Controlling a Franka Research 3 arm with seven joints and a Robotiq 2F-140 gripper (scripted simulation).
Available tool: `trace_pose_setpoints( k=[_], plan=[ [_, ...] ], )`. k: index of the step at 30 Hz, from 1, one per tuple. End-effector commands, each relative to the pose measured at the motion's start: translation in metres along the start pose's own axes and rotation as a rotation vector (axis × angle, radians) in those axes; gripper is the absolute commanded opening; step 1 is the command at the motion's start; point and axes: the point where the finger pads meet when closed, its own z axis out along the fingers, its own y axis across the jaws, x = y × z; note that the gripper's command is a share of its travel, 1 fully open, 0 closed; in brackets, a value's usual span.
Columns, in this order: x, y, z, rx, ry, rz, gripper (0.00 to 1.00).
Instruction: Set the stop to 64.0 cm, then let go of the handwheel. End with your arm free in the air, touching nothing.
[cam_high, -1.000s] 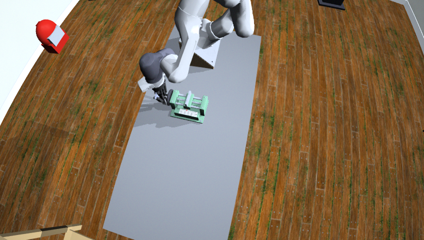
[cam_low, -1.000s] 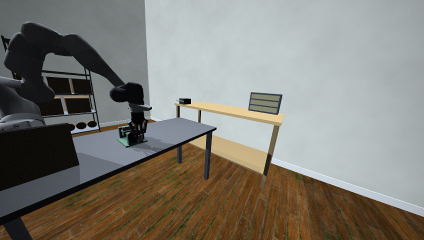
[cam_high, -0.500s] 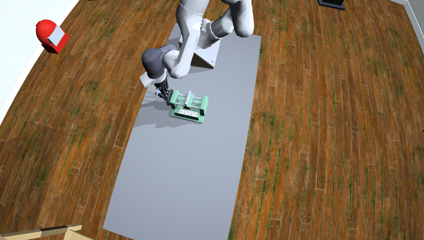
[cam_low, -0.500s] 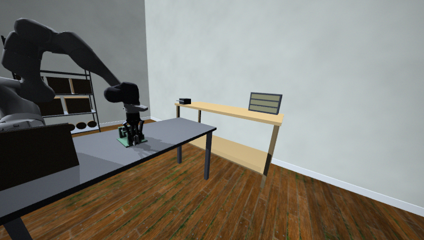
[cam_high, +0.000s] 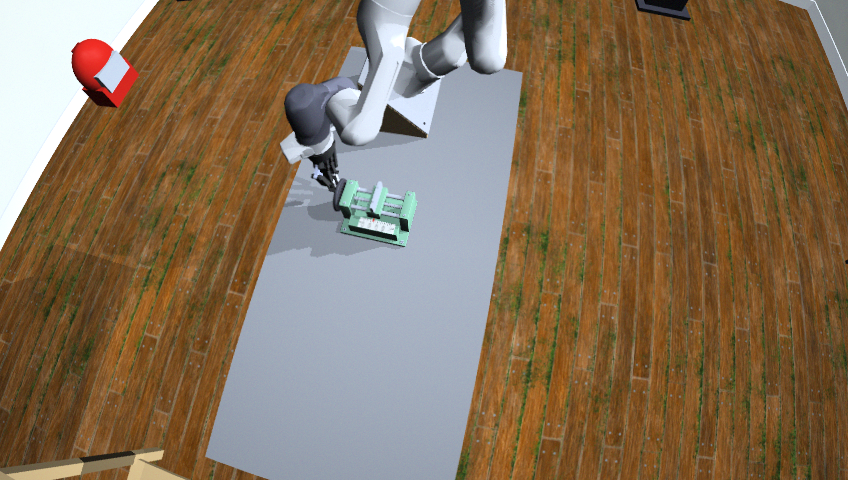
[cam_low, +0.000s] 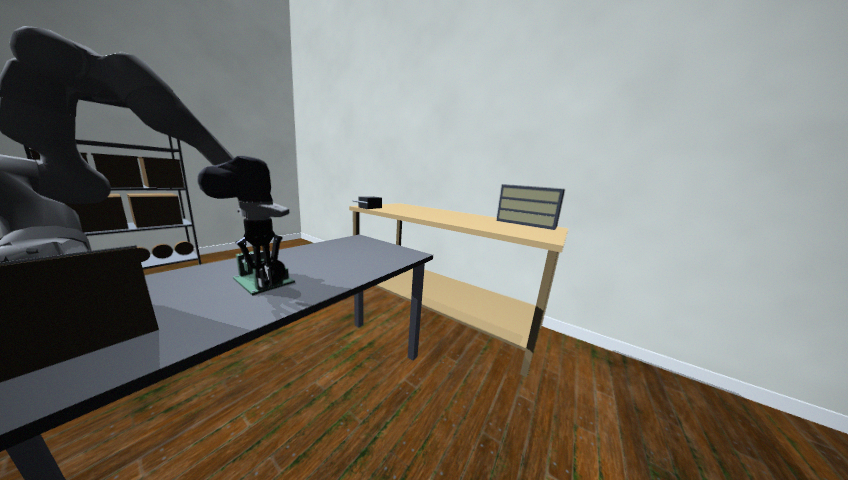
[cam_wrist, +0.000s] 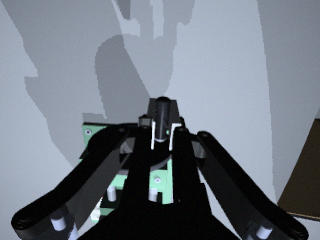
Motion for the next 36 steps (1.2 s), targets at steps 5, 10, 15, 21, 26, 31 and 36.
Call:
trace_pose_setpoints(
  k=[5, 10, 15, 21, 26, 31, 36],
  plan=[
    [0.001, 0.001, -0.019, -0.001, 0.001, -0.008, 0.04],
    [0.001, -0.005, -0.033, -0.001, 0.001, -0.008, 0.04],
    [0.001, -0.013, -0.040, -0.001, 0.001, -0.008, 0.04],
    [0.001, -0.019, -0.044, -0.001, 0.001, -0.008, 0.04],
    [0.001, -0.027, -0.046, -0.001, 0.001, -0.008, 0.04],
    [0.001, -0.034, -0.047, -0.001, 0.001, -0.008, 0.04],
    [0.001, -0.038, -0.046, -0.001, 0.001, -0.008, 0.04]
  ],
)
